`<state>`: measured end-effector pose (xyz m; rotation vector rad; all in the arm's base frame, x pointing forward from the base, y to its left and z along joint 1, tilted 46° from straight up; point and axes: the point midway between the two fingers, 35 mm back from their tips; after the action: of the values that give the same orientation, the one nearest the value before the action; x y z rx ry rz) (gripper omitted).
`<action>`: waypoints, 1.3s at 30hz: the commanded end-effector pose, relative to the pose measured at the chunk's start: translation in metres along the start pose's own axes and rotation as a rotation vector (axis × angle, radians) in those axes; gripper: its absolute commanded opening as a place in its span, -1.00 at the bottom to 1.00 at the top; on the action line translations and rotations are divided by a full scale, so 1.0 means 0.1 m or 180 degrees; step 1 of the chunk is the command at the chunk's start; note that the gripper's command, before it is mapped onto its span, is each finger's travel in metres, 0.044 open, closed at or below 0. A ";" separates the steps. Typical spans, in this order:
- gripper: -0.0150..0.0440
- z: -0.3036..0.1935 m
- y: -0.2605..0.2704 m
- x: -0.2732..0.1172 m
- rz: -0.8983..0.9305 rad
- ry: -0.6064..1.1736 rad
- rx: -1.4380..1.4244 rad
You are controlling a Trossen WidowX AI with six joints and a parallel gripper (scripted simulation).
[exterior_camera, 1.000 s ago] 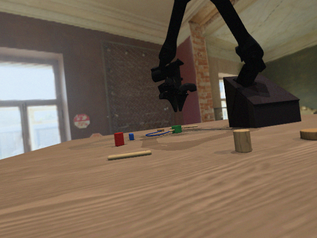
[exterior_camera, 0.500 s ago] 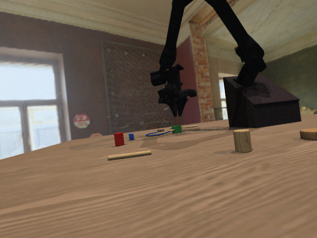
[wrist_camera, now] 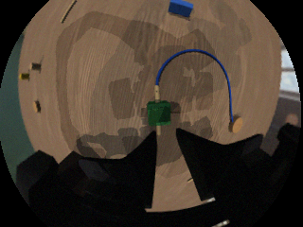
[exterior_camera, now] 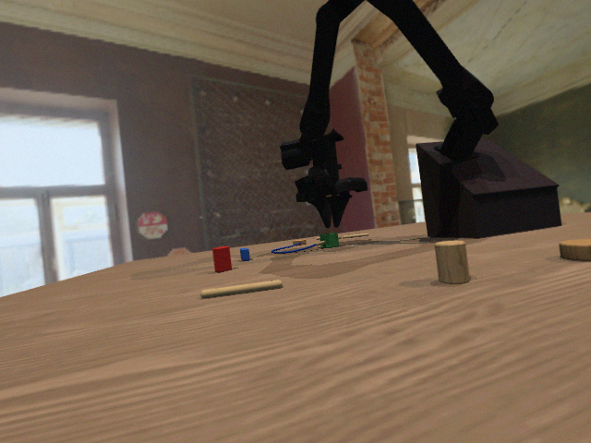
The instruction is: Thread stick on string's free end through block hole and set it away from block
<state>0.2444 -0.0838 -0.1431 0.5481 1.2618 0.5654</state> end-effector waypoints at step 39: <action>-0.07 -0.07 0.06 0.35 0.0061 0.0018 0.0055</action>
<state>0.2452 -0.0704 -0.1571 0.5730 1.2471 0.5392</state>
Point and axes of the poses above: the point midway between the two fingers, 35 mm back from their tips, its own x axis out along the fingers, its own y axis across the jaws, z = x × y, and after that the axes turned 11 degrees about x, right-handed
